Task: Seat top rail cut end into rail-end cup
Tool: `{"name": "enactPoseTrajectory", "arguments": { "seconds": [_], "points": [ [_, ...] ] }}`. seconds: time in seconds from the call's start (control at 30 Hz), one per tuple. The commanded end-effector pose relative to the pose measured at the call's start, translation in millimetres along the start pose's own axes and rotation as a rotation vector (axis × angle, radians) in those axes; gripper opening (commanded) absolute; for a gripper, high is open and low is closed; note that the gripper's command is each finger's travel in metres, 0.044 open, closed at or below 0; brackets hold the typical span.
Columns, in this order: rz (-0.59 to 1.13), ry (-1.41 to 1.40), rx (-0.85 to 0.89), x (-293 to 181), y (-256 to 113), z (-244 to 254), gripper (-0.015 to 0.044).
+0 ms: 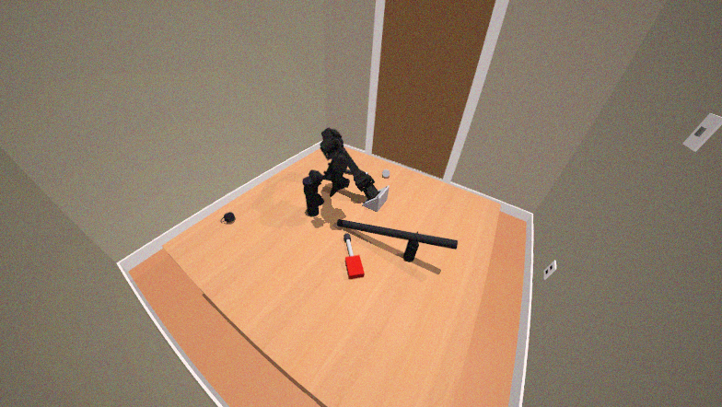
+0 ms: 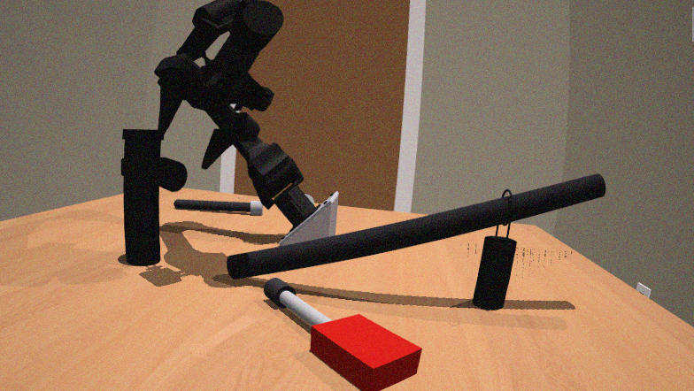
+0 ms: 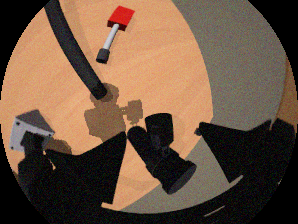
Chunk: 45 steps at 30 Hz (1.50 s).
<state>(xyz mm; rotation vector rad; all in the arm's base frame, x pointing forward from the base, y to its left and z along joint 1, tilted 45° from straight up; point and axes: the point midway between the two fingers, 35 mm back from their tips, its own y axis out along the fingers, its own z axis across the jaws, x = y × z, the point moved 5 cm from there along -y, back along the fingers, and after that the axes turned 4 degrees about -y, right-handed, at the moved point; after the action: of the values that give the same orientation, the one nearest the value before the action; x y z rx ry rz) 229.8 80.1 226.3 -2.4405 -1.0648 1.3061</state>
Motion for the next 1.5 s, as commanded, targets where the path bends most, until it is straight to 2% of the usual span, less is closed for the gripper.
{"name": "enactPoseTrajectory", "arguments": {
  "seconds": [0.0, 1.23, 1.47],
  "points": [
    [0.003, -0.005, 0.002, 0.1, 6.4, 0.5, 0.0440],
    [0.010, -0.003, -0.006, -3.1, 64.7, -0.6, 0.0440],
    [0.011, -0.003, -0.007, -3.4, 65.7, -0.6, 0.0256]
  ]
}}
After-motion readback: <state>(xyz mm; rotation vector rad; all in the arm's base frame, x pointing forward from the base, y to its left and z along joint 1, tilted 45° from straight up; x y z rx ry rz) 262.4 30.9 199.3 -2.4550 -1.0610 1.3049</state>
